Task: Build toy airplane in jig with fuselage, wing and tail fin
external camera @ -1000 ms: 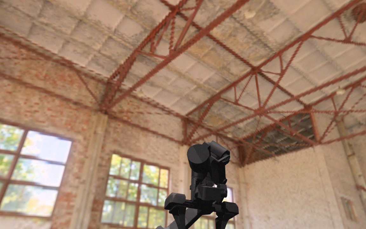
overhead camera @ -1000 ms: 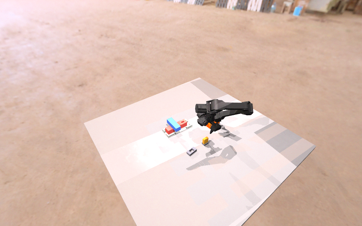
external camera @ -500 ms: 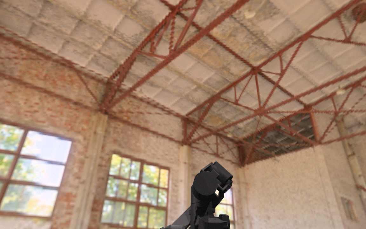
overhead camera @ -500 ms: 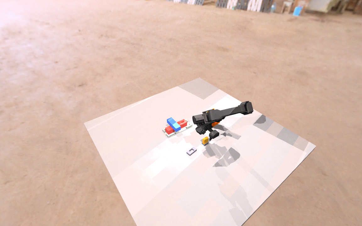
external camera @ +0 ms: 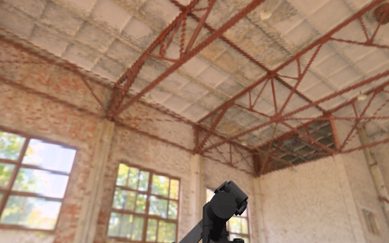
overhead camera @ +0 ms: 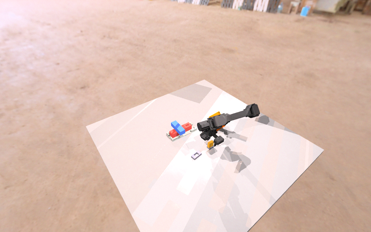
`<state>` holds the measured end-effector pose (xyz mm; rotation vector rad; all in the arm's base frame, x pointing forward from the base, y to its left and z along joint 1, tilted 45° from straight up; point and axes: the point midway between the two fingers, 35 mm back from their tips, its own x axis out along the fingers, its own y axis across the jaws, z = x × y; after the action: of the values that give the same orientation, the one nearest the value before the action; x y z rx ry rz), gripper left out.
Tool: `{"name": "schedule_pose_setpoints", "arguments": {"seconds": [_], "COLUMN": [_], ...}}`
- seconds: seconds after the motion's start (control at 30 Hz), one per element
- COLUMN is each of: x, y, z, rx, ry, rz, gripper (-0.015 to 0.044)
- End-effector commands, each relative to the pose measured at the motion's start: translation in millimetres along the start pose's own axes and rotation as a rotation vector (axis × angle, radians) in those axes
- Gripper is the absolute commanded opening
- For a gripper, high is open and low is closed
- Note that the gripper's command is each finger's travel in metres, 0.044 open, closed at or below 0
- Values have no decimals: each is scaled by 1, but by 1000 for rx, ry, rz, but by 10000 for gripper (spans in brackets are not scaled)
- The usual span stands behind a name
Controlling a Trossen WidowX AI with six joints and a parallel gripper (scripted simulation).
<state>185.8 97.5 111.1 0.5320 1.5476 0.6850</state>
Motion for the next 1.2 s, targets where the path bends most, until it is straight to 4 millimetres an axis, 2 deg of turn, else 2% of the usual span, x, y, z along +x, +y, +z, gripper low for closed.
{"name": "schedule_pose_setpoints", "arguments": {"seconds": [0.0,0.7,1.17], "x": [6,36,36], "y": [1,2,2], "z": [0,-2,-2], "rx": [2,1,1], "ry": [-2,-2,-2], "rz": [4,10,10], "gripper": [440,440,72]}}
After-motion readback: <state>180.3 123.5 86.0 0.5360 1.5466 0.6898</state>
